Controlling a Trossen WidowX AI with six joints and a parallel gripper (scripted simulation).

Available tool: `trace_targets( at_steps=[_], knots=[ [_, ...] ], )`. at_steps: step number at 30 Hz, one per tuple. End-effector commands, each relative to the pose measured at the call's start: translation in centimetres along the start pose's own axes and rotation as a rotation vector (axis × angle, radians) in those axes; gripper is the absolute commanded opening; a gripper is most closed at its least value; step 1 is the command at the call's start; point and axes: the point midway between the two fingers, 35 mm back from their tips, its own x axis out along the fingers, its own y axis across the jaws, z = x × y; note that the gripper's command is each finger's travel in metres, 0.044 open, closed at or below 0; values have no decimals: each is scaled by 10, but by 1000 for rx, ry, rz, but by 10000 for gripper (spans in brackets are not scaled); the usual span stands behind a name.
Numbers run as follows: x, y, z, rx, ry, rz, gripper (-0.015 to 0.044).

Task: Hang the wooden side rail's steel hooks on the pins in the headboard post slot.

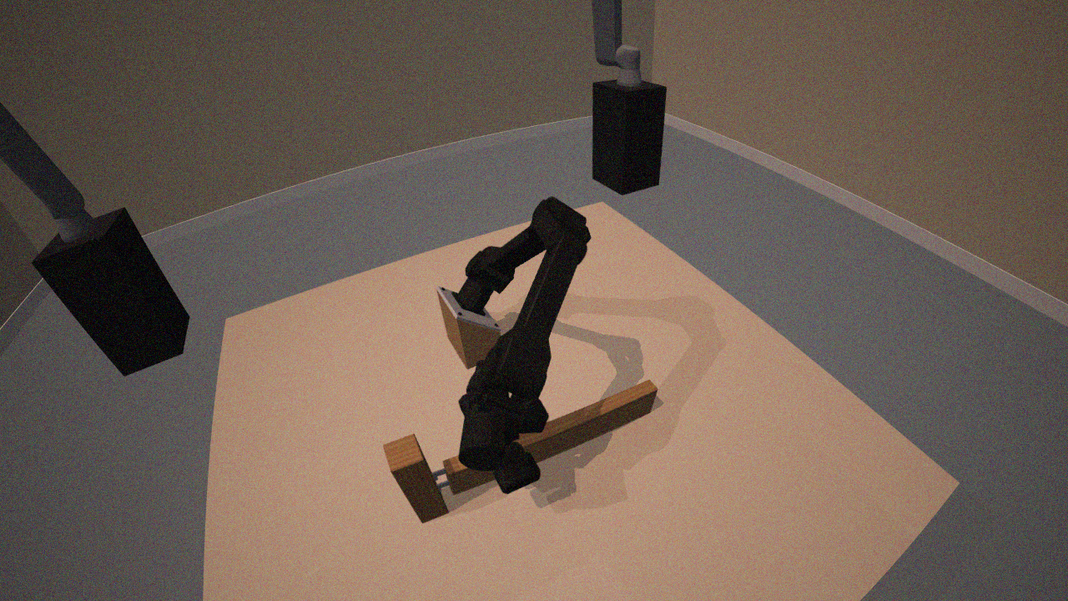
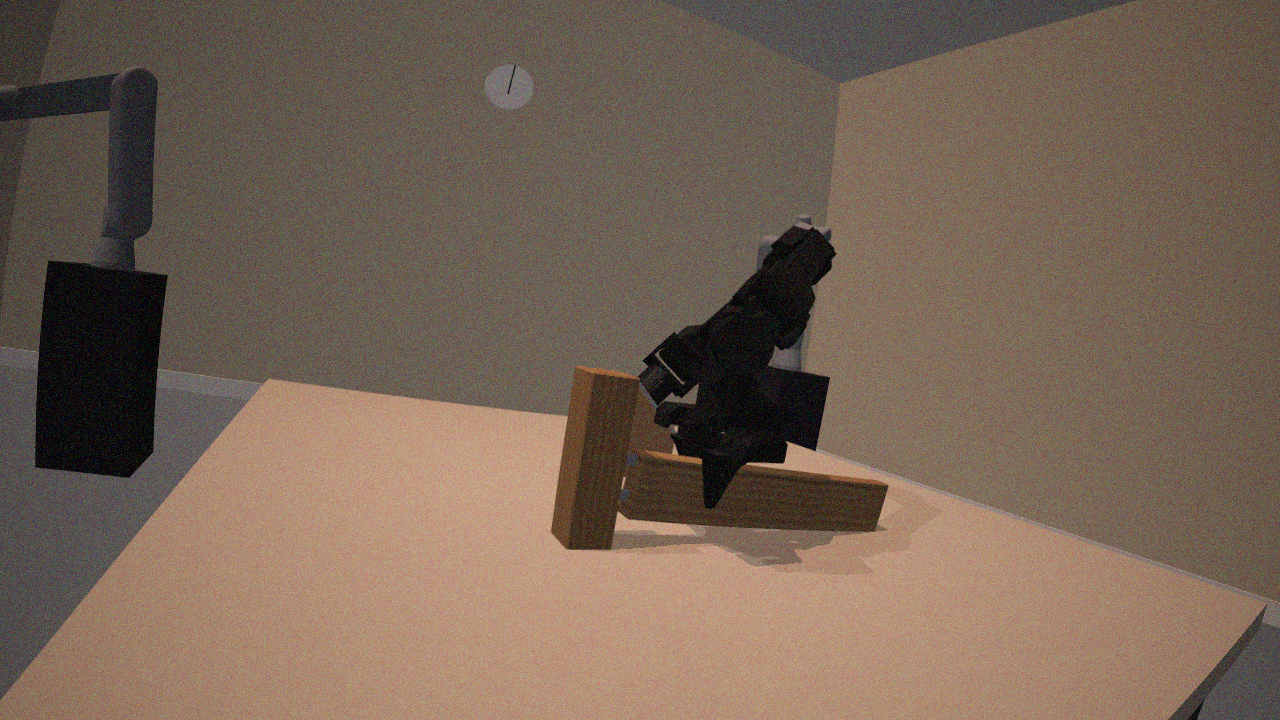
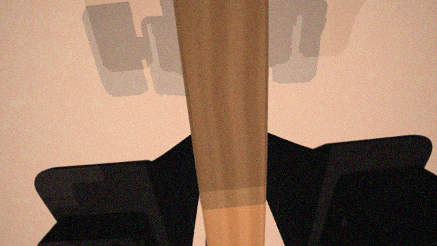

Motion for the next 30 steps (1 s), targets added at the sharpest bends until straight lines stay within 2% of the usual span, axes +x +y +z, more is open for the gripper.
trace_targets(
  at_steps=[1, 30],
  knots=[
    [-4, 0, -5, 6, 4, -9, 0],
    [-4, 0, -8, 6, 5, -9, 0]
  ],
)
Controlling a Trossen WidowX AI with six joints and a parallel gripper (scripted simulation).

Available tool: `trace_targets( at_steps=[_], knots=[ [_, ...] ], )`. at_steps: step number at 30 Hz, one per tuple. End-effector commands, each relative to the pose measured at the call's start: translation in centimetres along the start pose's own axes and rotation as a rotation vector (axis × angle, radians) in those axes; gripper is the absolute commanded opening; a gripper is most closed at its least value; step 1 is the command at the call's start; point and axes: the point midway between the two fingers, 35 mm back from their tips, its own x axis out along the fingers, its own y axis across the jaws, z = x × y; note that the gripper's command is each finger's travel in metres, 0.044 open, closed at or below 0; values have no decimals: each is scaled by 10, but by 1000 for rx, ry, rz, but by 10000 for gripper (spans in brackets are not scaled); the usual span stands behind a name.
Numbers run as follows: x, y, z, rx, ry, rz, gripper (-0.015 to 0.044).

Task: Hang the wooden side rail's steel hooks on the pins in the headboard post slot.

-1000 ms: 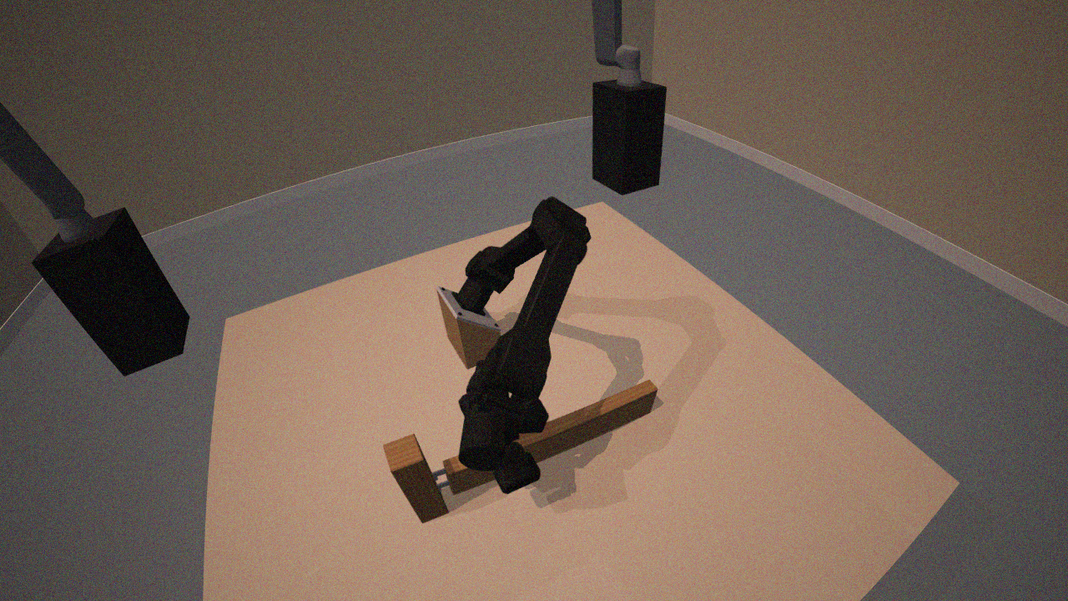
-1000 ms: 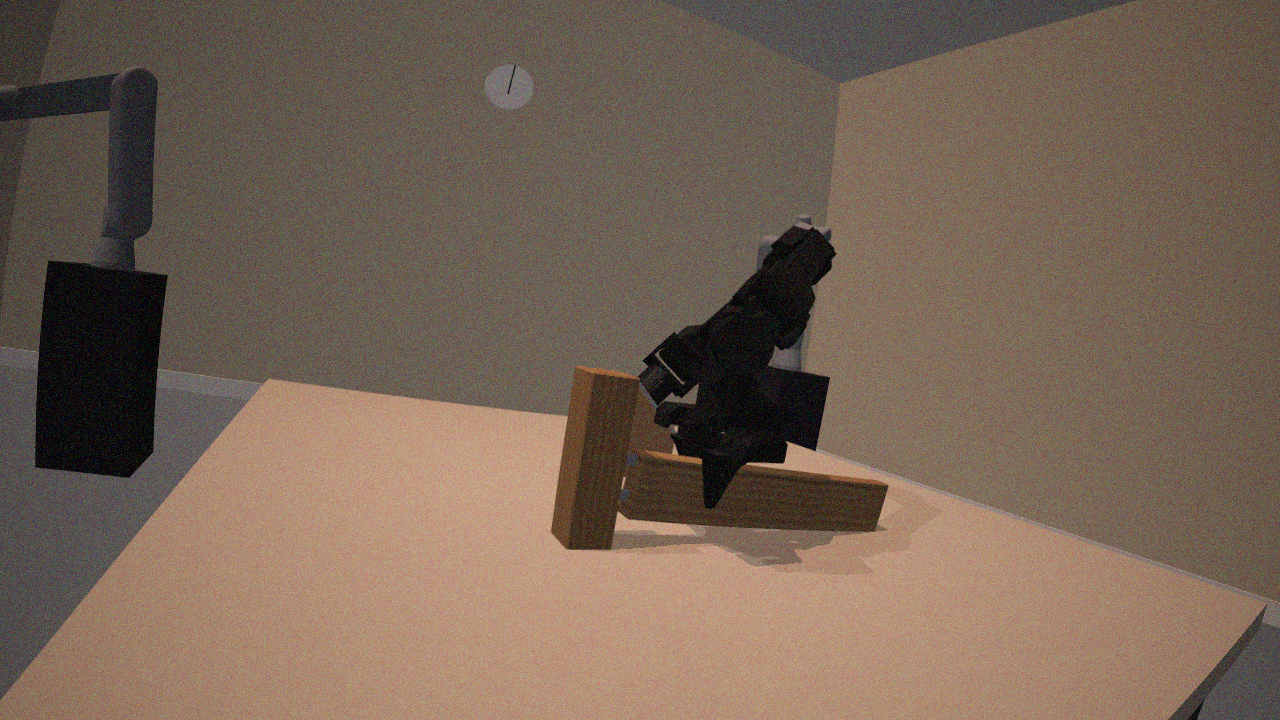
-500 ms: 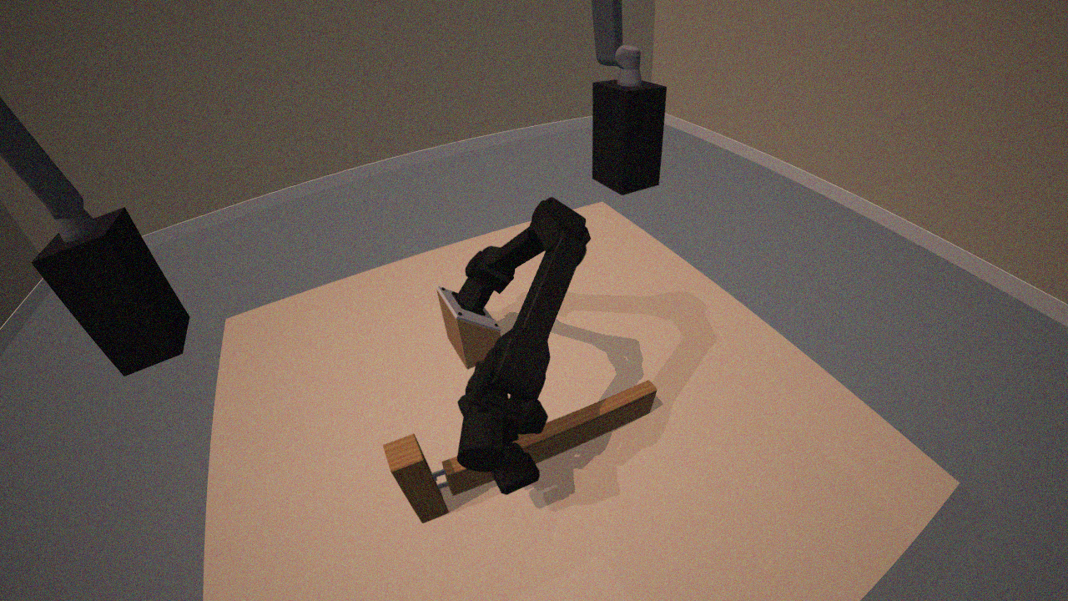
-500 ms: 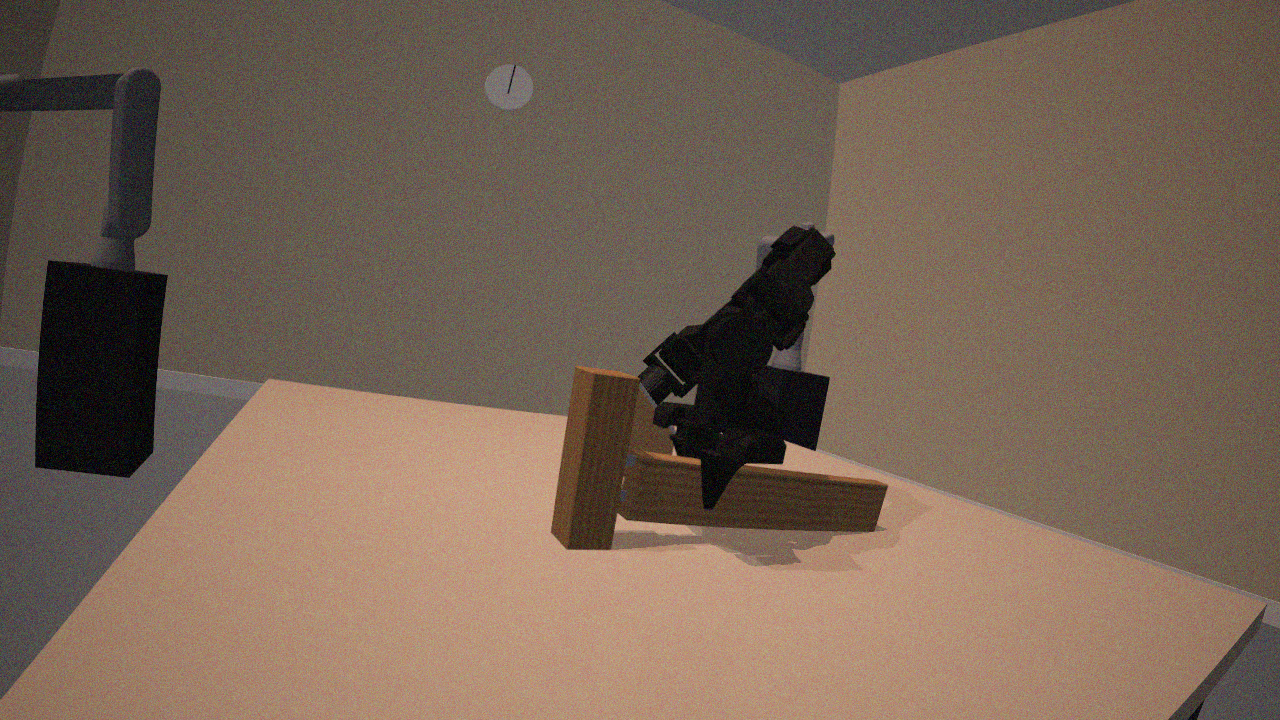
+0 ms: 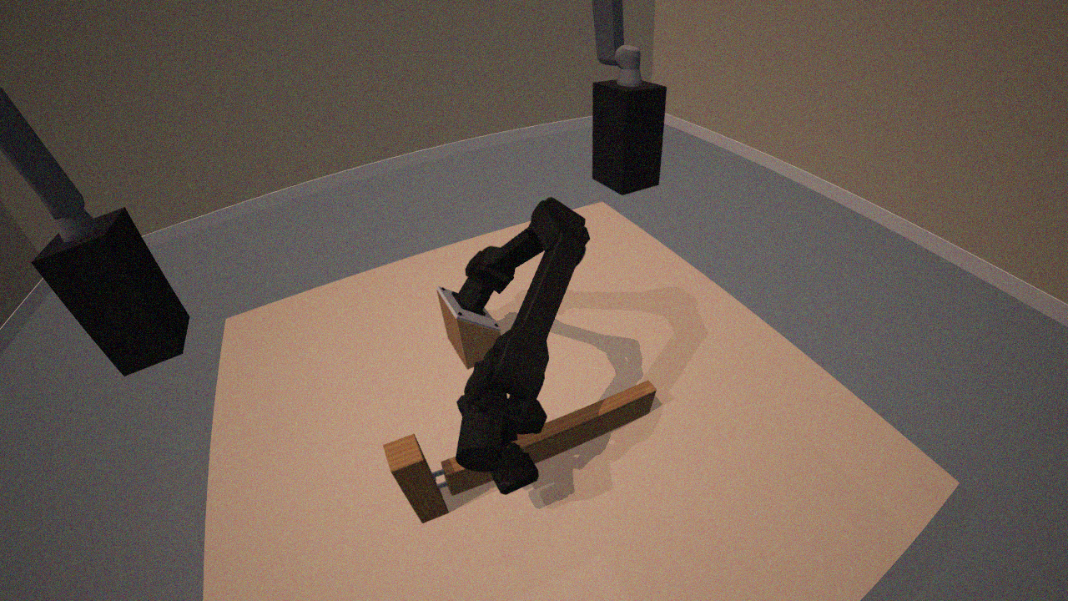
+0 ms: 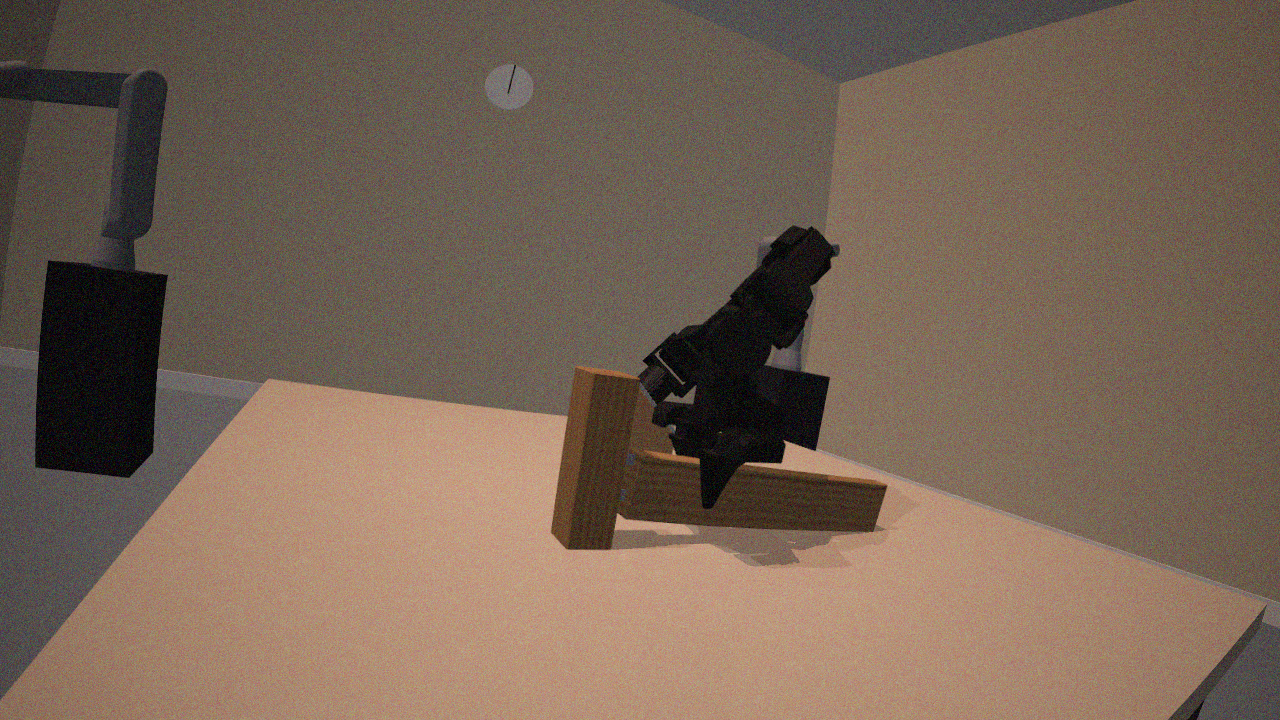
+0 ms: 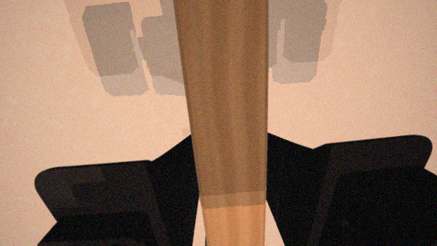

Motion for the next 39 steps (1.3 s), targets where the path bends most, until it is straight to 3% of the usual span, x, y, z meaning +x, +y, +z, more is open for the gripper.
trace_targets(
  at_steps=[1, 39],
  knots=[
    [-4, 0, -5, 6, 4, -9, 0],
    [-3, -1, -9, 6, 5, -9, 0]
  ],
)
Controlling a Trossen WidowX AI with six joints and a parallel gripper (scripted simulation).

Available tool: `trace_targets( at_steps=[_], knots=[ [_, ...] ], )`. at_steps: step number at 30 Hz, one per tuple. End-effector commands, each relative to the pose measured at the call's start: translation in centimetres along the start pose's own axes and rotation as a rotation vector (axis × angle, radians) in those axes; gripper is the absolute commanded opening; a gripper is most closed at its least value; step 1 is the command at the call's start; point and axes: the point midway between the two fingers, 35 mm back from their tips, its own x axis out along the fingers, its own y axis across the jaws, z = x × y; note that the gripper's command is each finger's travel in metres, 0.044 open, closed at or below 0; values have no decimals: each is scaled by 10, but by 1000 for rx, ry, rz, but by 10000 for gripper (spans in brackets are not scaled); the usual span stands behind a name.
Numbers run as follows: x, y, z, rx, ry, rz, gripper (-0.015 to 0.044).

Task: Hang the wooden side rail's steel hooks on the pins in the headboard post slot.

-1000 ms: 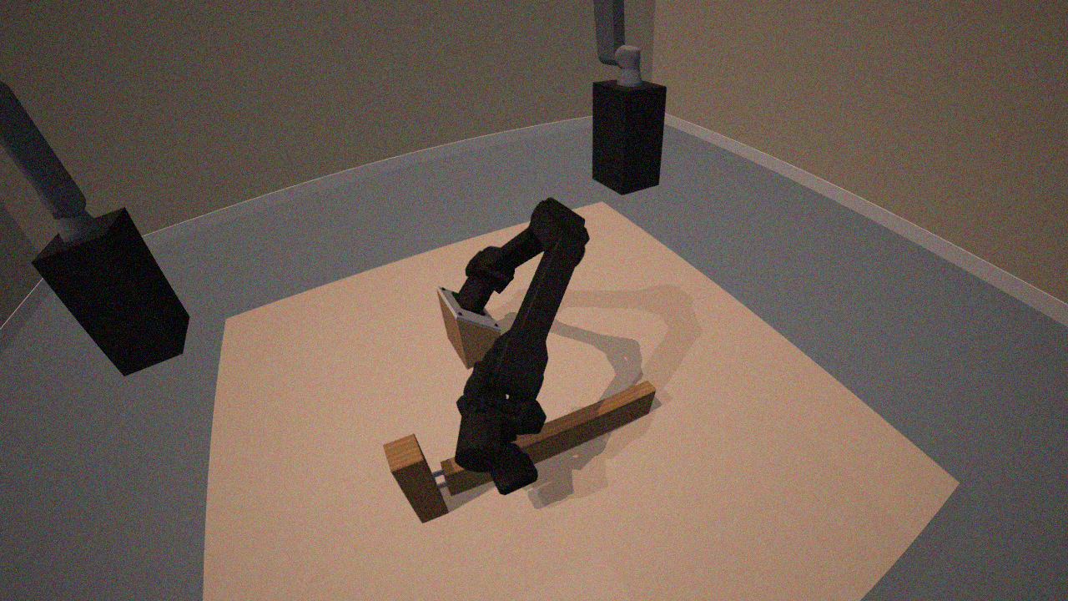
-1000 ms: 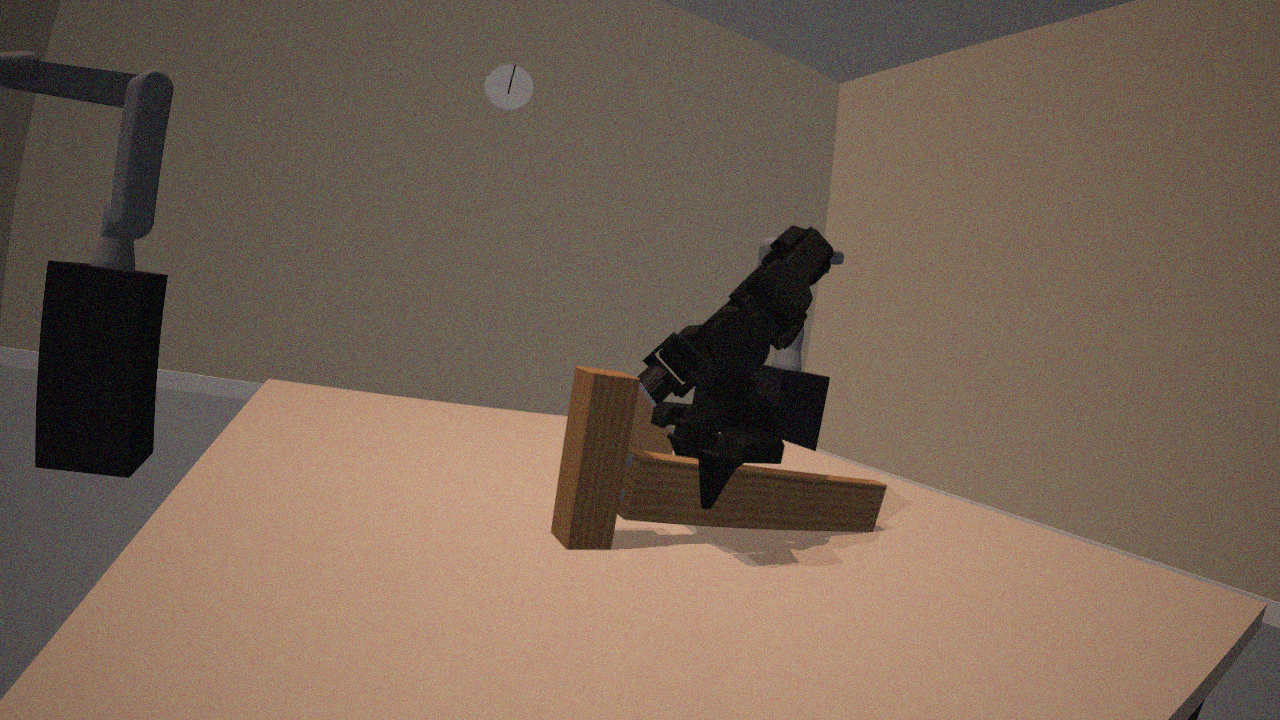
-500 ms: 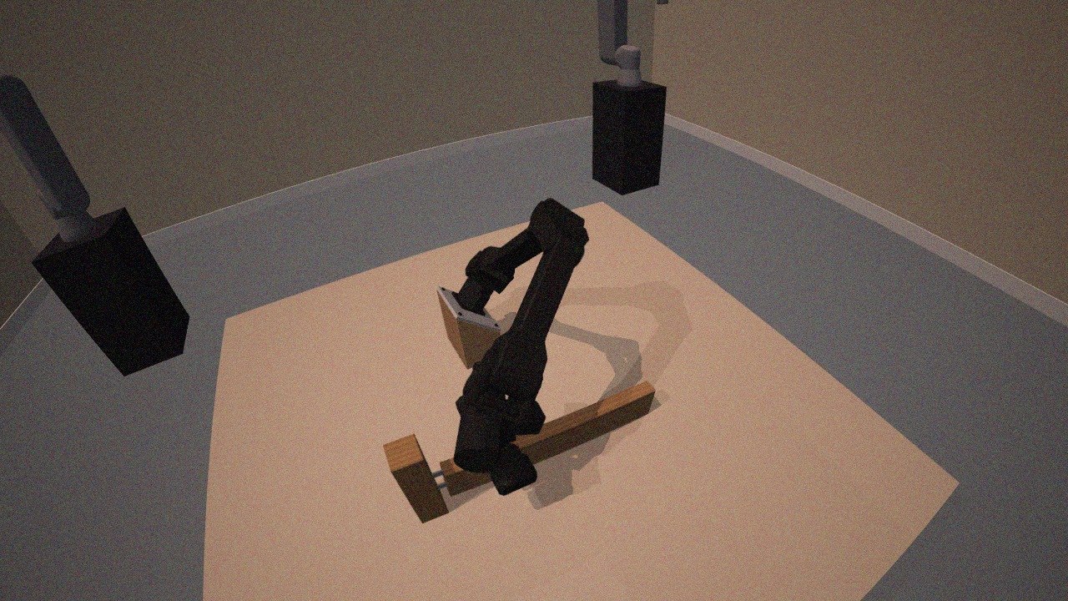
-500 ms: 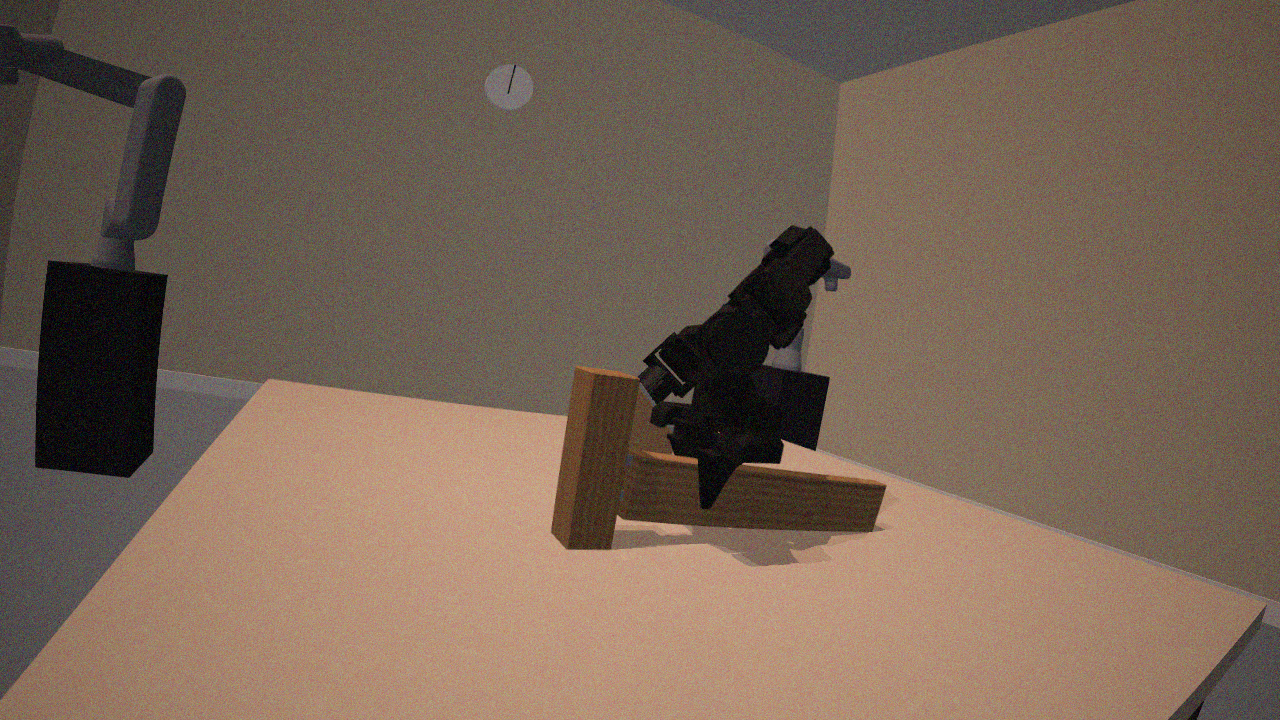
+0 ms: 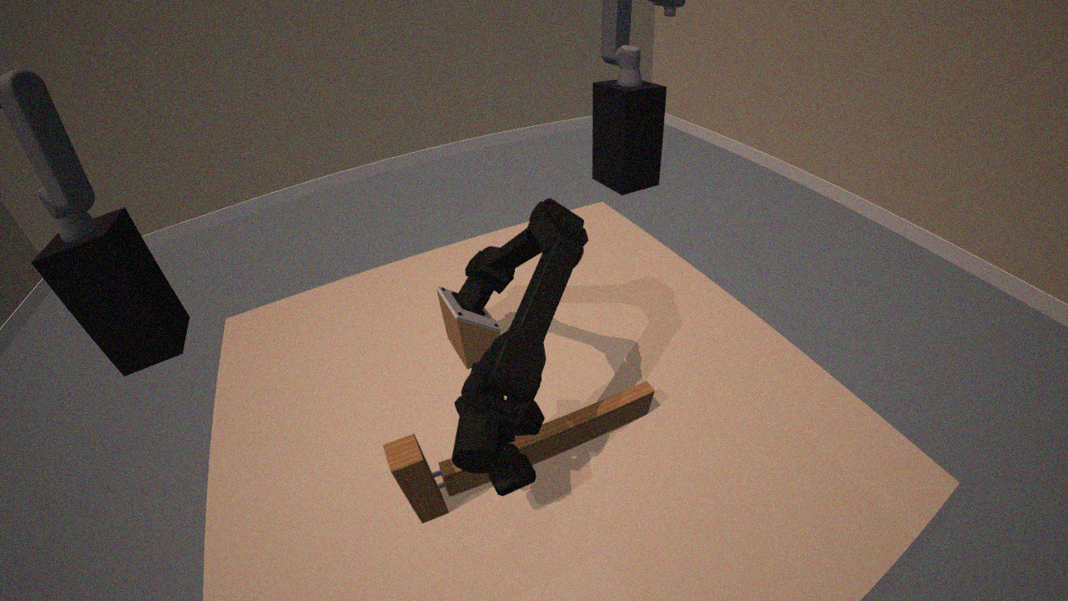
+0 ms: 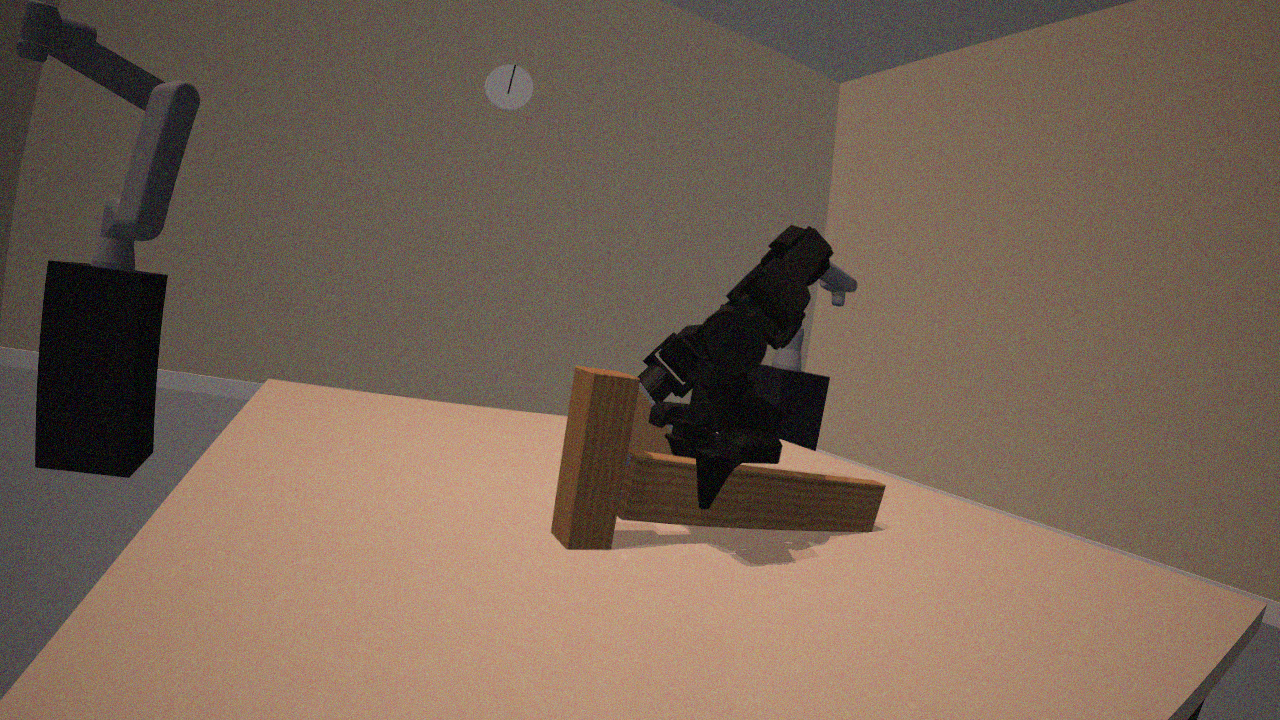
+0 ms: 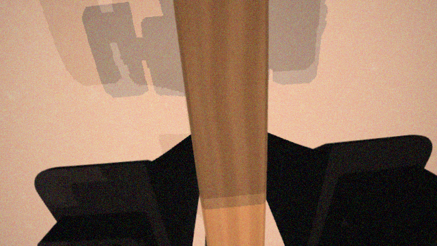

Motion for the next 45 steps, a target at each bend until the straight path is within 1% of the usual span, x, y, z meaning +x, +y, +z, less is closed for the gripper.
trace_targets(
  at_steps=[1, 45],
  knots=[
    [-4, -1, -5, 4, 6, -10, 0],
    [-5, 0, -9, 4, 6, -10, 0]
  ],
)
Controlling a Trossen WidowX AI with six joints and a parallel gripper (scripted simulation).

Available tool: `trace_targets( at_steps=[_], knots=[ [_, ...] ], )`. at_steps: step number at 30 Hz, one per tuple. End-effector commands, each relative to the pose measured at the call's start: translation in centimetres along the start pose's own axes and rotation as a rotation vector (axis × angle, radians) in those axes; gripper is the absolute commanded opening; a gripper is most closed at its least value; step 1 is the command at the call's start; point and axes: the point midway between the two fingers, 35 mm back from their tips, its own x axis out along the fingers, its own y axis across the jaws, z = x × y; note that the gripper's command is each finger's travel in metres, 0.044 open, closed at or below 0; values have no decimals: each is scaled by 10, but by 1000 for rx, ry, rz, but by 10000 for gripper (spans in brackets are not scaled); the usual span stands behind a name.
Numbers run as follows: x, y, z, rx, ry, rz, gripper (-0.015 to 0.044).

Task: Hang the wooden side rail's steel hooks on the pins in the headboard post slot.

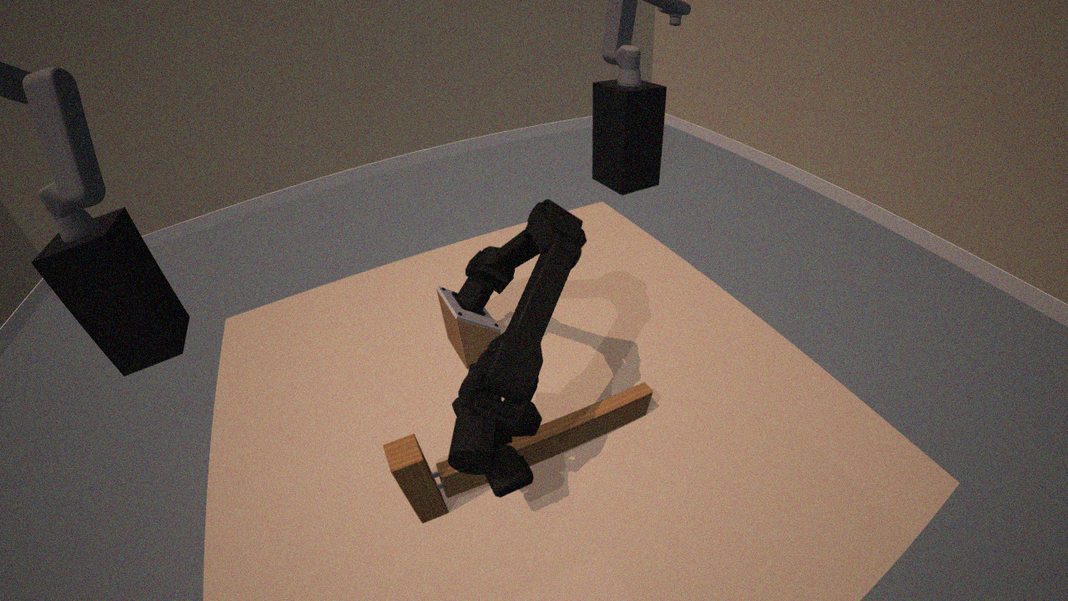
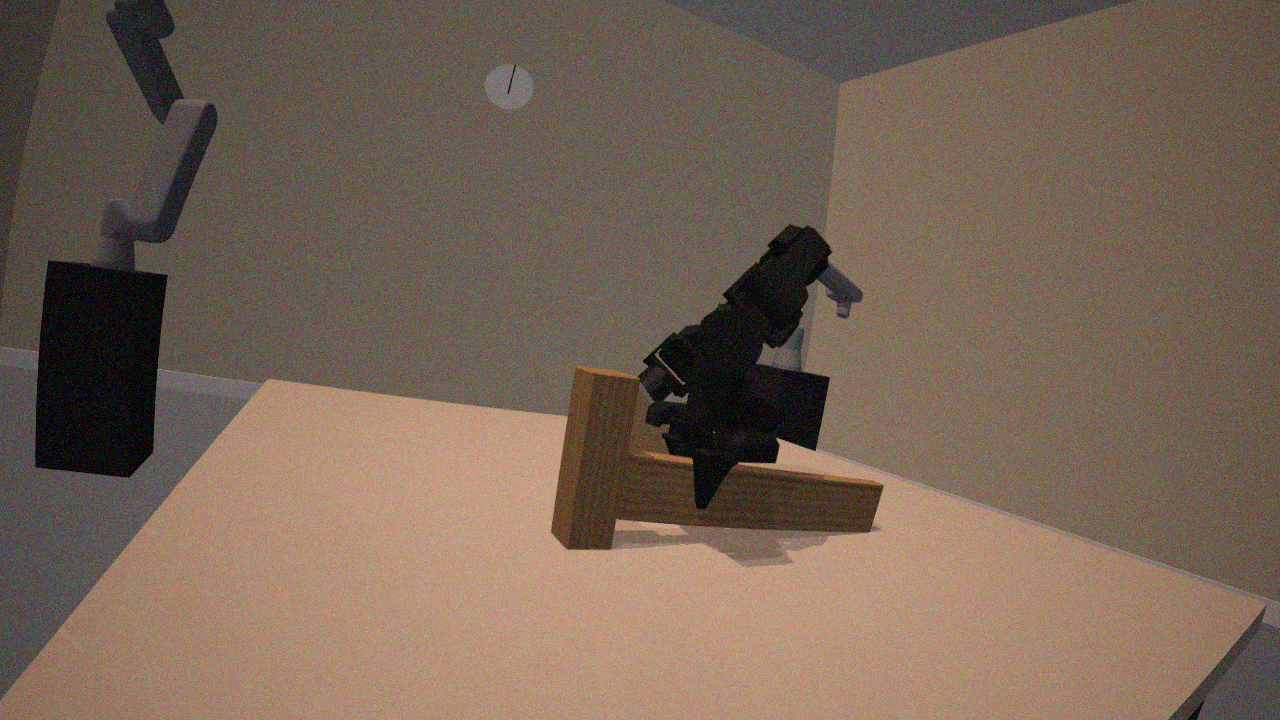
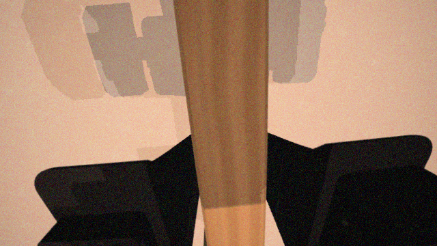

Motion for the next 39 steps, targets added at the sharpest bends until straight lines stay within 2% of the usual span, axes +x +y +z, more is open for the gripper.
trace_targets(
  at_steps=[1, 39],
  knots=[
    [-5, 0, -5, 6, 5, -9, 0],
    [-4, 0, -9, 6, 5, -9, 0]
  ],
)
